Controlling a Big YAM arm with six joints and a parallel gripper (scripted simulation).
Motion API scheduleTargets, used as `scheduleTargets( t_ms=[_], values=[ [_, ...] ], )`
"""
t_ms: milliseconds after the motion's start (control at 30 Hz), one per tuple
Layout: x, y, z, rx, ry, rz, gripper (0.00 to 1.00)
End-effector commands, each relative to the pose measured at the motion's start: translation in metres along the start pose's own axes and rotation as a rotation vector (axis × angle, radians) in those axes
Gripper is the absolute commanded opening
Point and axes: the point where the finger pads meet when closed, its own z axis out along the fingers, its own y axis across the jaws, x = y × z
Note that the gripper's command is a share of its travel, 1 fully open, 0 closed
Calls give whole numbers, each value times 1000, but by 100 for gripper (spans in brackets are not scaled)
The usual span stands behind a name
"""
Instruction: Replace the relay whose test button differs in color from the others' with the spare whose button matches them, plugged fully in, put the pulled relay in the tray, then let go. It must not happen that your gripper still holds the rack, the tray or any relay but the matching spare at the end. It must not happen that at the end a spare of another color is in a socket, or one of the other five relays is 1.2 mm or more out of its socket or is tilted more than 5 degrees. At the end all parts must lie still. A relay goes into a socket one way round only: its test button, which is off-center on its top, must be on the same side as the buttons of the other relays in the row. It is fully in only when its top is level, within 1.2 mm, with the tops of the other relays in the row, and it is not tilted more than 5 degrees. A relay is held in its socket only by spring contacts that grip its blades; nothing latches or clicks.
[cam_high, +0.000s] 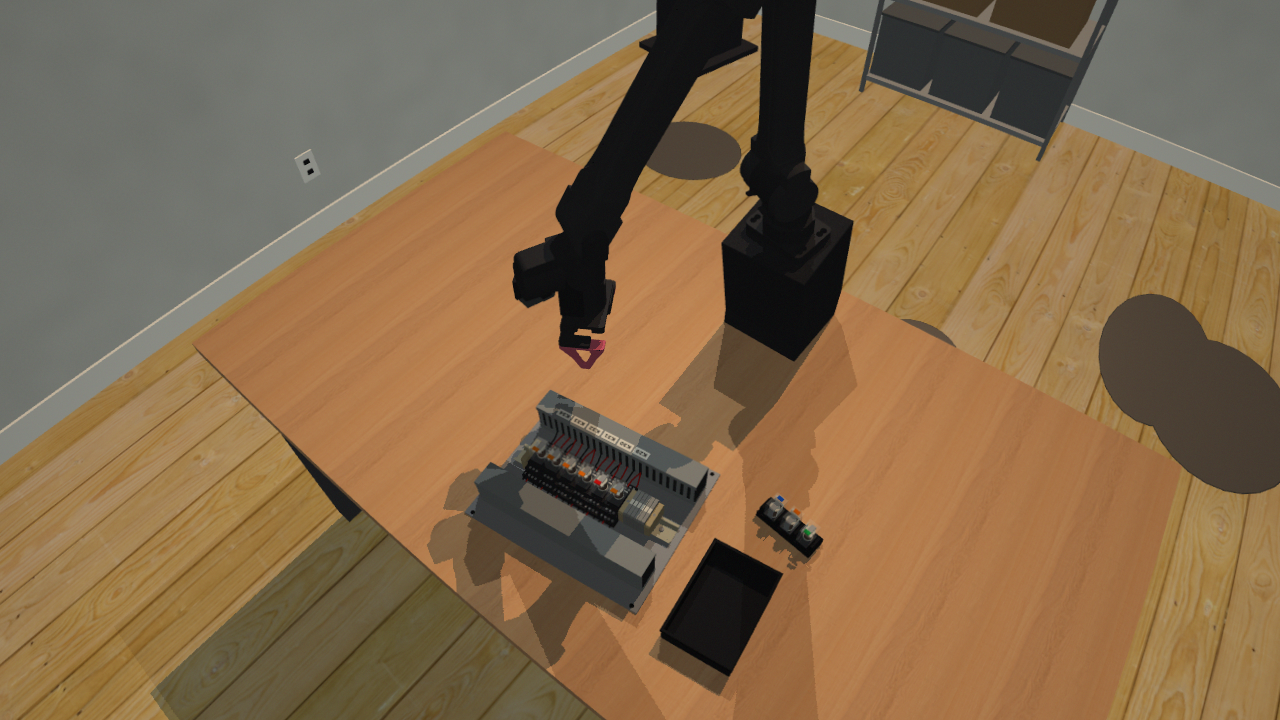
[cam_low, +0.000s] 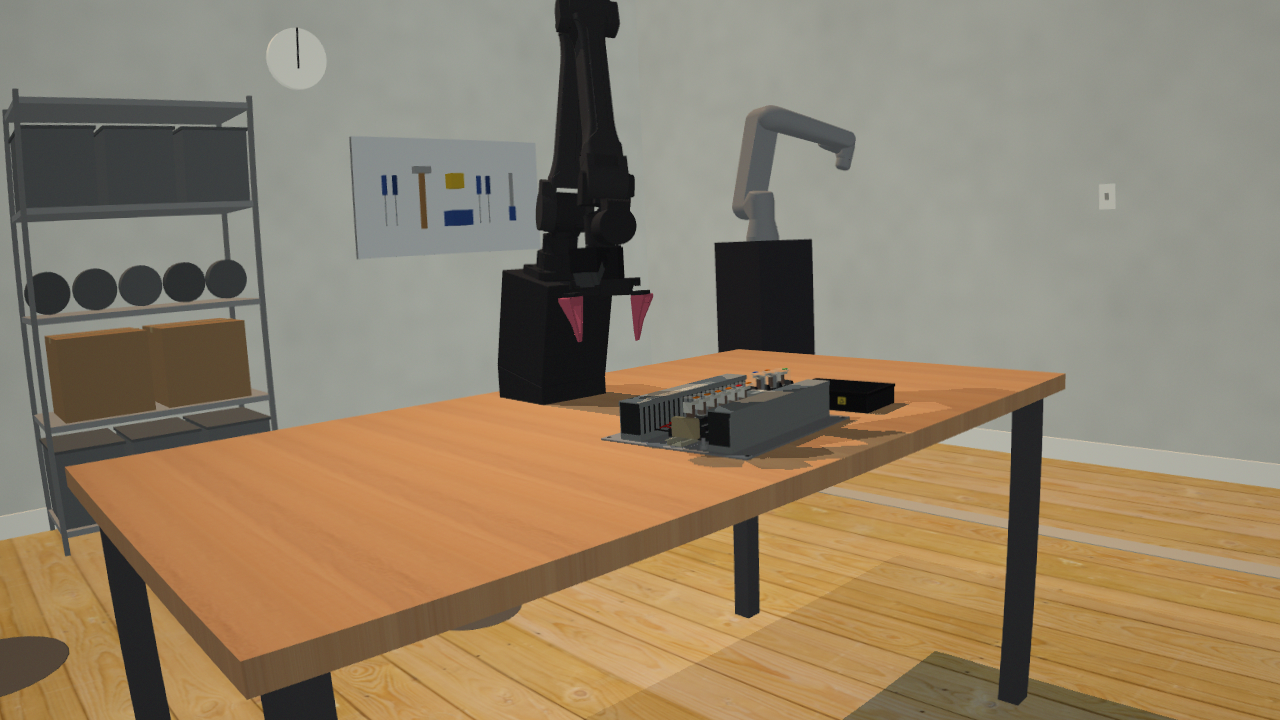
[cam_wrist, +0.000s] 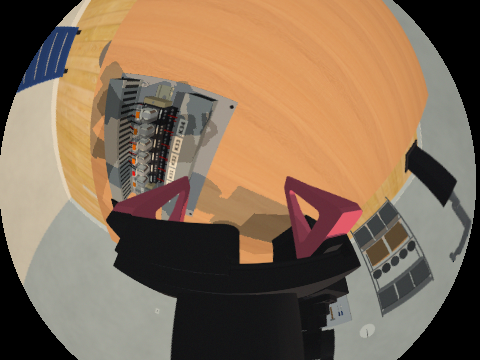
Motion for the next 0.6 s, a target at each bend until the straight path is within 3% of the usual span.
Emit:
scheduleTargets(
  t_ms=[0,533,567],
  values=[
    [-2,1,-2,-4,-7,0,100],
    [-2,1,-2,-4,-7,0,100],
    [-12,7,-7,-15,-28,-2,59]
  ],
)
